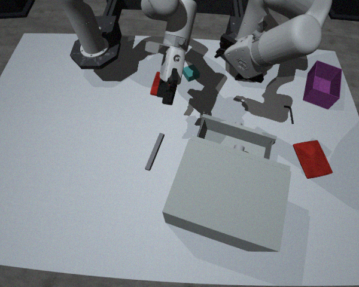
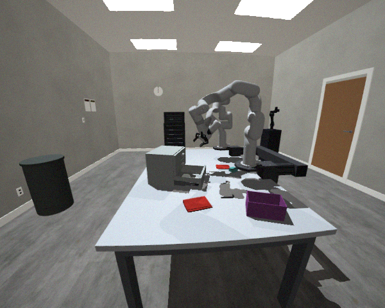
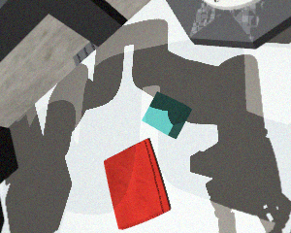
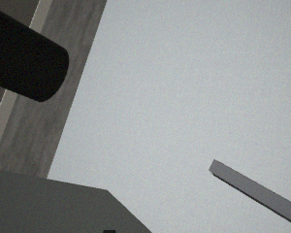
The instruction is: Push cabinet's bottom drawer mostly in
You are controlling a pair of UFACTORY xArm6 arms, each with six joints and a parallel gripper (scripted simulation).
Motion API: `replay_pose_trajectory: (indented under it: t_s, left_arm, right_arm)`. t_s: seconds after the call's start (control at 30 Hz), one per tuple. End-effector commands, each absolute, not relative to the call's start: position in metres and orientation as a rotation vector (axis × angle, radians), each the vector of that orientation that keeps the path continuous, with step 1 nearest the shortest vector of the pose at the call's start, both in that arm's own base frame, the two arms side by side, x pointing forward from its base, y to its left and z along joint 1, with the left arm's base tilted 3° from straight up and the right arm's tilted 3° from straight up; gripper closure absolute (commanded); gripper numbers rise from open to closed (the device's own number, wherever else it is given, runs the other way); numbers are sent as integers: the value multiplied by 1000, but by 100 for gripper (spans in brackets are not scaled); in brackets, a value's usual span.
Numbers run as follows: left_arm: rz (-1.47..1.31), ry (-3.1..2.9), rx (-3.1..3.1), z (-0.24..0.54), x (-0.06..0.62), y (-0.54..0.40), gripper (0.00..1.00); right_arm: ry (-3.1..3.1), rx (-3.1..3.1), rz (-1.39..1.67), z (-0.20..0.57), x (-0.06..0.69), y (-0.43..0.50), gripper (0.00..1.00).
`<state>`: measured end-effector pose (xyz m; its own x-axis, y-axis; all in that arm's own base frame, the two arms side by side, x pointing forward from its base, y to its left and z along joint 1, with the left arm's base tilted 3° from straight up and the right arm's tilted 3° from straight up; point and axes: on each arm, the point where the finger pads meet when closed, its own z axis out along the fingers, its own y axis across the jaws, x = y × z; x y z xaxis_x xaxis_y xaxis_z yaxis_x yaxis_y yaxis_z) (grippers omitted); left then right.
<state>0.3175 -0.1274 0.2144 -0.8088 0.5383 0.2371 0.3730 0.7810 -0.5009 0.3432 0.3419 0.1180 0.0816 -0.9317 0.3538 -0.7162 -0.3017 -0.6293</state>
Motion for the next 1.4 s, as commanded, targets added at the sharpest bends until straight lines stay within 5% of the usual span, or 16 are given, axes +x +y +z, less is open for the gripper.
replay_pose_trajectory:
  t_s: [0.0, 0.6, 1.37]
  left_arm:
    - [622, -2606, -694, 215, 318, -128, 0]
    - [615, -2614, -691, 214, 318, -126, 0]
    - [69, -3236, -449, 168, 339, -32, 0]
  right_arm:
    - [1644, -2069, -1044, 119, 344, 343, 0]
    - [1645, -2069, -1044, 119, 344, 343, 0]
    - [2042, -1699, -1005, 128, 390, 282, 0]
